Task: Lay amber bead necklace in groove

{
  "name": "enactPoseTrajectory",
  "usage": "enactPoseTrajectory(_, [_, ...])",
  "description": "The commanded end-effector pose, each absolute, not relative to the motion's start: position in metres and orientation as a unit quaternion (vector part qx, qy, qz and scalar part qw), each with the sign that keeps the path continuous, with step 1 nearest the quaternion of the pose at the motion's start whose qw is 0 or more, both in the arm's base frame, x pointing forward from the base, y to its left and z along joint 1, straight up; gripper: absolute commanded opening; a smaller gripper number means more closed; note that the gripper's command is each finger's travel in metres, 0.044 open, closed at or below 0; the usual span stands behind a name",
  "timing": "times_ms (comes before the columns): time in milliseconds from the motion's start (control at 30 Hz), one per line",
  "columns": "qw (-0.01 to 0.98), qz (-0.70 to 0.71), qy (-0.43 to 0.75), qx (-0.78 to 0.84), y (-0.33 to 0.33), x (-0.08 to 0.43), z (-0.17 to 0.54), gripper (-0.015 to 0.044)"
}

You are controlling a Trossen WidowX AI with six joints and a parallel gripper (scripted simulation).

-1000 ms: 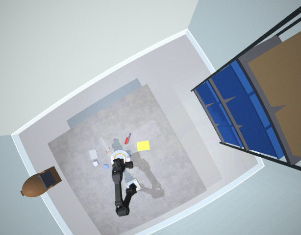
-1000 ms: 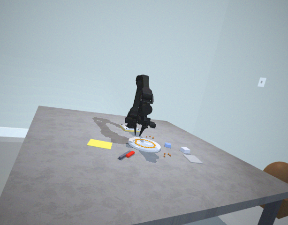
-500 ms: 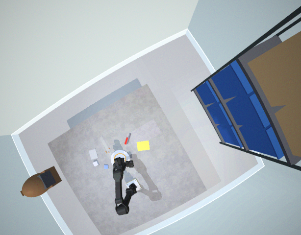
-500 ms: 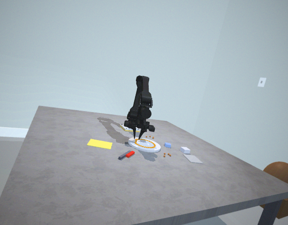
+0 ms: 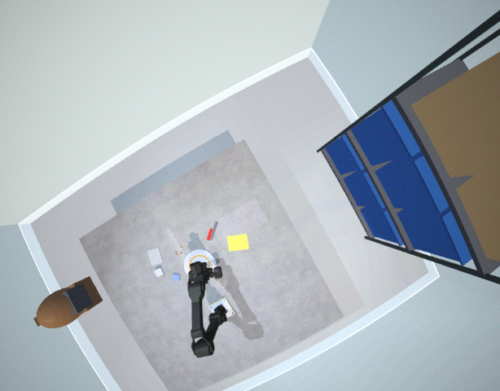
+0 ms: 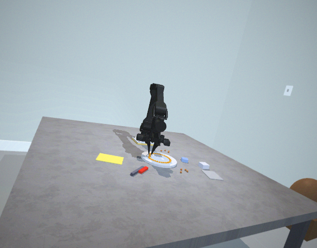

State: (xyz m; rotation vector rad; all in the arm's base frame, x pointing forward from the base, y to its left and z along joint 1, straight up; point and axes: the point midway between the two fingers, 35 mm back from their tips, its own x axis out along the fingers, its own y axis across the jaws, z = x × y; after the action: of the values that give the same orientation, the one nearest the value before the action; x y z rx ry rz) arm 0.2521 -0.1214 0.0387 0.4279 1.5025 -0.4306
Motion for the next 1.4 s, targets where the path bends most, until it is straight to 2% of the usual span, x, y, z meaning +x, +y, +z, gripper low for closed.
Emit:
enactPoseTrajectory(0, [0.69, -0.193, 0.671, 0.191, -0.1214, 0.2521, 0.0392, 0.0])
enactPoseTrajectory(1367, [0.689, -0.193, 0.672, 0.189, -0.1221, 0.2518, 0.0448, 0.0])
